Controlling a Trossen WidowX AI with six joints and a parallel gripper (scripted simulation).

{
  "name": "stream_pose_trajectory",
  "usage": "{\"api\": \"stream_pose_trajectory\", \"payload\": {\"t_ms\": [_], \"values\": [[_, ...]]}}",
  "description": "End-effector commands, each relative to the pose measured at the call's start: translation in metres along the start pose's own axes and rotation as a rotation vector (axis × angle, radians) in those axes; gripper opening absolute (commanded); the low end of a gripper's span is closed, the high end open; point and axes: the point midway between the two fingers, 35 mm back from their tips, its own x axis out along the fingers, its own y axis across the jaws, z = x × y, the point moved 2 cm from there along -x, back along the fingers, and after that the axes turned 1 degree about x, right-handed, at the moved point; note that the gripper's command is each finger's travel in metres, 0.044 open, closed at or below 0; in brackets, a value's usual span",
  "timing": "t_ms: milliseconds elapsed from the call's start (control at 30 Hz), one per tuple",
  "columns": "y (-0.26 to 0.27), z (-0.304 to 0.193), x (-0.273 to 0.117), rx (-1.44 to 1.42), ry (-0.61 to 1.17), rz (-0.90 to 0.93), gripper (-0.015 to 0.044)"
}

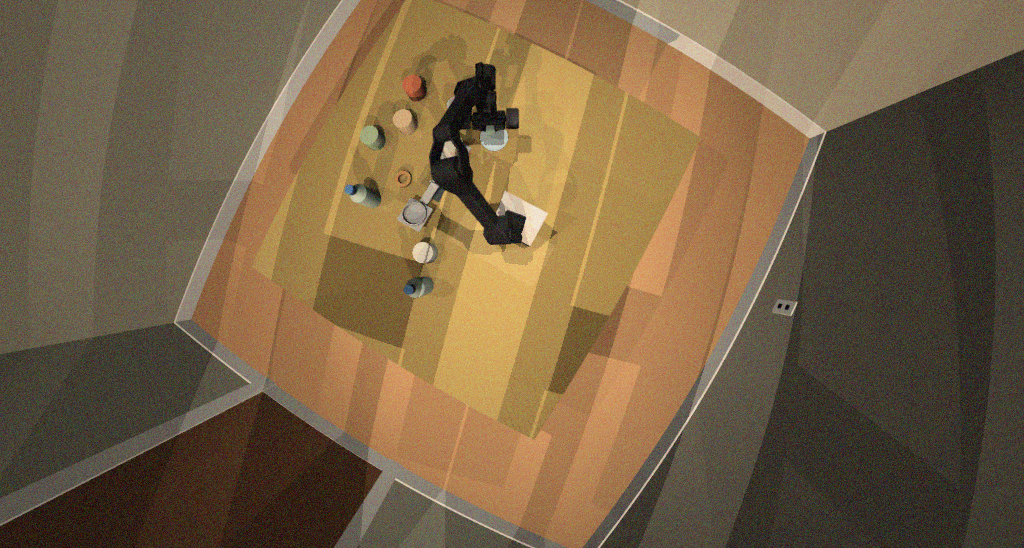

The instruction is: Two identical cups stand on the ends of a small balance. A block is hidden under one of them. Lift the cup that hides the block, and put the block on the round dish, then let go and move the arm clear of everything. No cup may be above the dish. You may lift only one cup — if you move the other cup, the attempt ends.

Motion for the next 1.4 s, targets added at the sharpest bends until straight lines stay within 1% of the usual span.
{"api": "stream_pose_trajectory", "payload": {"t_ms": [0, 133, 333, 933, 1367], "values": [[-0.006, 0.003, 0.004, -0.017, -0.005, -0.001, 0.0000], [-0.006, 0.004, 0.014, -0.017, -0.005, -0.001, 0.0000], [-0.006, 0.003, 0.045, -0.018, -0.004, 0.001, 0.0000], [-0.006, 0.003, 0.066, -0.018, -0.003, 0.001, 0.0000], [-0.006, 0.003, 0.062, -0.022, -0.001, -0.003, 0.0341]]}}
